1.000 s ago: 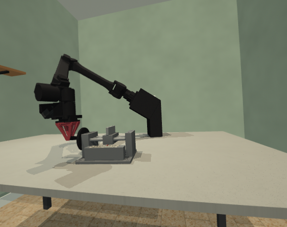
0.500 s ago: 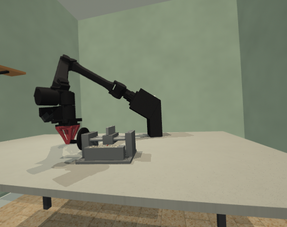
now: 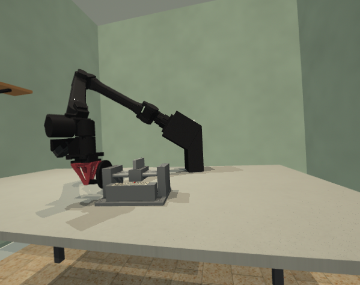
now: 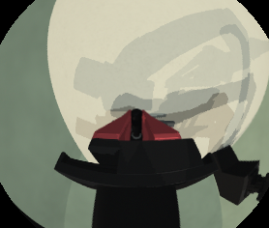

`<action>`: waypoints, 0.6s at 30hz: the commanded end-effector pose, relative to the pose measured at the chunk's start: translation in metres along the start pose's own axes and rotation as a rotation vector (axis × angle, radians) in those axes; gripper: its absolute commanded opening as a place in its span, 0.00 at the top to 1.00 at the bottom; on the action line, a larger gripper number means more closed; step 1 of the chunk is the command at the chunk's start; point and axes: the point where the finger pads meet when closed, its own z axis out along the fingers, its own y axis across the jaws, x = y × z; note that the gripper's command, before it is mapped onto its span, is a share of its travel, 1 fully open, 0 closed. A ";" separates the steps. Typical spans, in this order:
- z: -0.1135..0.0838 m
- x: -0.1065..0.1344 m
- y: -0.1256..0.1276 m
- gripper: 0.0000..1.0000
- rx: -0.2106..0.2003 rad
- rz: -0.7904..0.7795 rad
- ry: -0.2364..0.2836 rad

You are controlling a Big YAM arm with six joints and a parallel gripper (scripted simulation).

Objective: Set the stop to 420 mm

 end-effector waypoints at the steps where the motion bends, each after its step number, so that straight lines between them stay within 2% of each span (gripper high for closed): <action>1: 0.014 0.001 -0.002 0.94 -0.002 0.002 -0.001; 8: 0.023 0.001 -0.012 0.94 -0.002 0.002 -0.001; 14: 0.023 -0.002 -0.009 0.94 -0.006 0.008 -0.004; 18: 0.024 0.001 -0.016 0.94 -0.001 0.002 -0.001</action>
